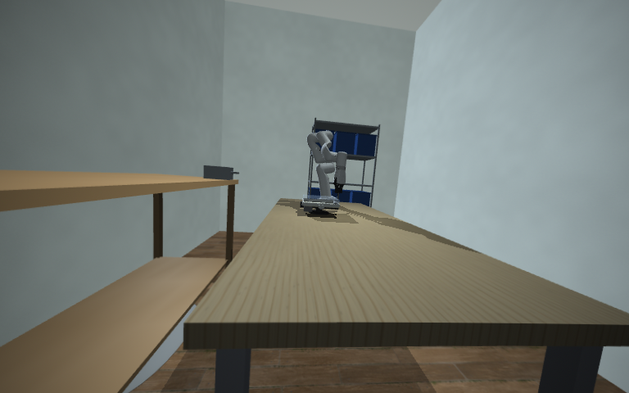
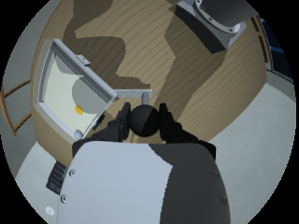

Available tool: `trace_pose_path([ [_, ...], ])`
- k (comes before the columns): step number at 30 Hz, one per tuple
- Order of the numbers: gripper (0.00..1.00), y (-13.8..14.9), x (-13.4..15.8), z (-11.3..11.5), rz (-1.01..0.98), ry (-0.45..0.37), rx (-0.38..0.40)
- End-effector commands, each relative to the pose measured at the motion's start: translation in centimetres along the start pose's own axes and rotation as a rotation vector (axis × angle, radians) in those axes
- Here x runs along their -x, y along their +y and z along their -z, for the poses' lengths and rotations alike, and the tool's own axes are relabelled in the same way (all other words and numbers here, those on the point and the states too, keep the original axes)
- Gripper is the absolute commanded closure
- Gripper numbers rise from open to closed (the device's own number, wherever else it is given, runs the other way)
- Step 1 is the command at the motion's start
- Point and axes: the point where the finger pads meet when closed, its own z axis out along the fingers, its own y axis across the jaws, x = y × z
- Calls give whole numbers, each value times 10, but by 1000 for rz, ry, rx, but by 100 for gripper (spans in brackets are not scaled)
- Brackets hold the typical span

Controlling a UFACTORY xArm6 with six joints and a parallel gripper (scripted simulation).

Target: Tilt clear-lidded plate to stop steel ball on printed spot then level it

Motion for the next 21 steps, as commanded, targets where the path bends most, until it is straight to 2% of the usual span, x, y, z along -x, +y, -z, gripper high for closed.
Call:
trace_pose_path([
  [1,100,-1,0,1,0,-4,-2],
  [21,100,1,1,-3,0,-4,-2],
])
